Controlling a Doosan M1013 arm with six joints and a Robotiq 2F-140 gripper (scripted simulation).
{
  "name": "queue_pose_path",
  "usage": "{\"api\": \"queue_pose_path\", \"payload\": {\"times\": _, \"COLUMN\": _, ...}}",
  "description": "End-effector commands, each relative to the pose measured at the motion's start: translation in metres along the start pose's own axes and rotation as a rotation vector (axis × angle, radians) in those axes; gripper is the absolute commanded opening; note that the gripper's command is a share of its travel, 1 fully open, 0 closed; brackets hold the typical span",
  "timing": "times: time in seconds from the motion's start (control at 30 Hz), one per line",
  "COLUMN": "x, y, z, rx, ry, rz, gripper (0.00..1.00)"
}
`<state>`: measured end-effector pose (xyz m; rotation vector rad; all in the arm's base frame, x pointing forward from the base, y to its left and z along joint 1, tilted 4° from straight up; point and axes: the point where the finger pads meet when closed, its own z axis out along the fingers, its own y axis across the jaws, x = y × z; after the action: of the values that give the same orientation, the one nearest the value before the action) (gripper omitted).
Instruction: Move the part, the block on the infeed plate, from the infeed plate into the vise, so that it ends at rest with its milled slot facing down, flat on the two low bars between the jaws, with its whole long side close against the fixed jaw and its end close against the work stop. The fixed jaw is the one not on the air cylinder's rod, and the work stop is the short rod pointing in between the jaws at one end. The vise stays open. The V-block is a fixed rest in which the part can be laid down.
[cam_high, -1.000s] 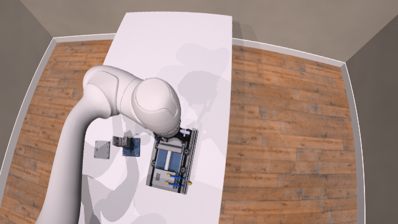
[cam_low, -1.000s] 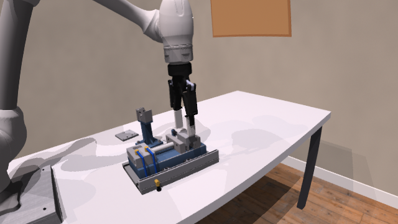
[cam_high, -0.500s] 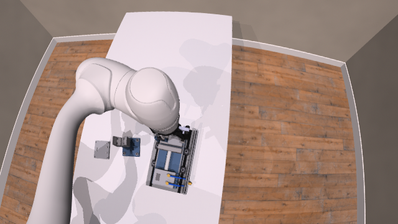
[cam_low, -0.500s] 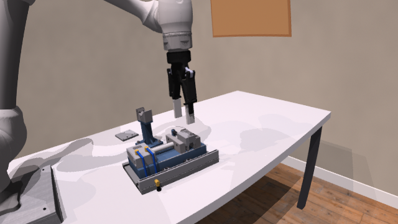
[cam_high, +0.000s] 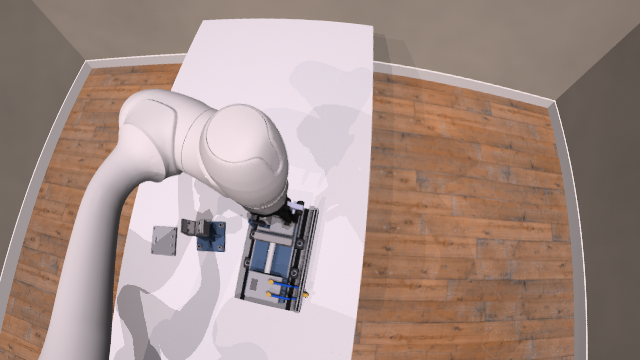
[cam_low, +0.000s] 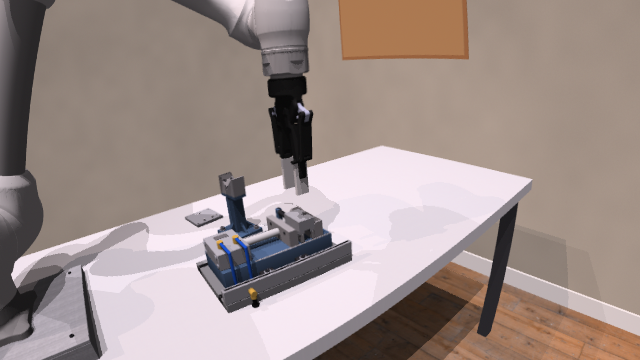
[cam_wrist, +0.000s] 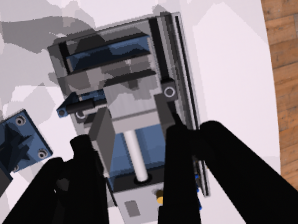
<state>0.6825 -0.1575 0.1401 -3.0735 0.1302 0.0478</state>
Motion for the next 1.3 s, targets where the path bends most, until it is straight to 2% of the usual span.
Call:
{"api": "queue_pose_path", "payload": {"times": 0.0, "x": 0.000, "y": 0.000, "z": 0.000, "rx": 0.000, "ry": 0.000, "rz": 0.000, "gripper": 0.00}}
{"api": "queue_pose_path", "payload": {"times": 1.0, "x": 0.000, "y": 0.001, "z": 0.000, "rx": 0.000, "ry": 0.000, "rz": 0.000, "gripper": 0.00}}
{"api": "queue_pose_path", "payload": {"times": 1.13, "x": -0.001, "y": 0.027, "z": 0.000, "rx": 0.000, "ry": 0.000, "rz": 0.000, "gripper": 0.00}}
{"api": "queue_pose_path", "payload": {"times": 1.2, "x": -0.001, "y": 0.027, "z": 0.000, "rx": 0.000, "ry": 0.000, "rz": 0.000, "gripper": 0.00}}
{"api": "queue_pose_path", "payload": {"times": 1.27, "x": -0.001, "y": 0.042, "z": 0.000, "rx": 0.000, "ry": 0.000, "rz": 0.000, "gripper": 0.00}}
